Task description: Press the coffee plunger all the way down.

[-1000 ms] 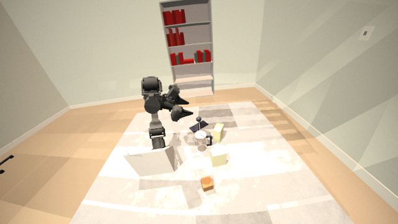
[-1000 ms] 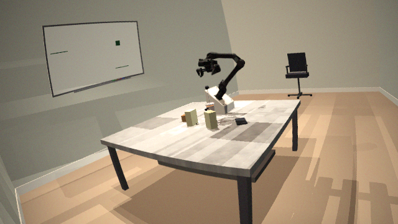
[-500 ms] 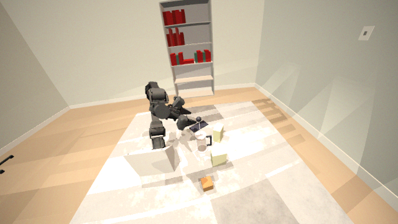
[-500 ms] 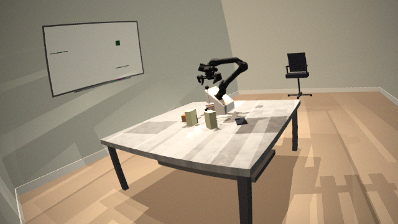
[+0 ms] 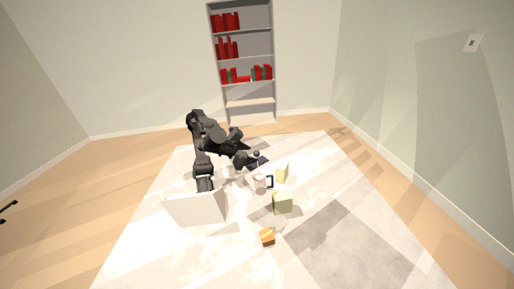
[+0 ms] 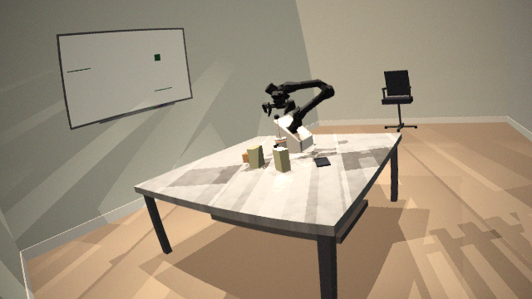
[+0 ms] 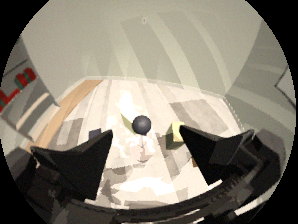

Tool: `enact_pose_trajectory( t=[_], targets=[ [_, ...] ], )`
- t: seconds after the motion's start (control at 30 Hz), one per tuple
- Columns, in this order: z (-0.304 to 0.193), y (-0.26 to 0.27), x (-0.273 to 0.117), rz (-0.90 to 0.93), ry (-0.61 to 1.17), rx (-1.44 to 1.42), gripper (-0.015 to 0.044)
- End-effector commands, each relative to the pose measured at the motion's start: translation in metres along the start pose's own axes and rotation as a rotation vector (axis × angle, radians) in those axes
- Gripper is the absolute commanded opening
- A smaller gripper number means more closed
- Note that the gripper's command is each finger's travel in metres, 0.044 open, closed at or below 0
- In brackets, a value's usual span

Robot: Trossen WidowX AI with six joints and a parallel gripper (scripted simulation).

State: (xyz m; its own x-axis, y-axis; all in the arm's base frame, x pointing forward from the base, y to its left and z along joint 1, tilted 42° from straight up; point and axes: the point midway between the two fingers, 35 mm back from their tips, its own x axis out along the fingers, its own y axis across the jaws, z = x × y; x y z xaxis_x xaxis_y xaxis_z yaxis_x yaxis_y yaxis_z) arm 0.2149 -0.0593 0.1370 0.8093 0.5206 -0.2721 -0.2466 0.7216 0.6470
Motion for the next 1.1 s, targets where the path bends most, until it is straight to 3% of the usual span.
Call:
enact_pose_trajectory(
  t=[0.0, 0.47, 0.87, 1.07],
  targets=[
    [0.0, 0.0, 0.006, -0.003, 0.002, 0.001, 0.044],
    [0.005, 0.006, 0.021, 0.013, -0.017, 0.002, 0.044],
    [0.005, 0.006, 0.021, 0.013, -0.017, 0.002, 0.0125],
    [0.005, 0.006, 0.021, 0.013, -0.017, 0.002, 0.012]
  ],
)
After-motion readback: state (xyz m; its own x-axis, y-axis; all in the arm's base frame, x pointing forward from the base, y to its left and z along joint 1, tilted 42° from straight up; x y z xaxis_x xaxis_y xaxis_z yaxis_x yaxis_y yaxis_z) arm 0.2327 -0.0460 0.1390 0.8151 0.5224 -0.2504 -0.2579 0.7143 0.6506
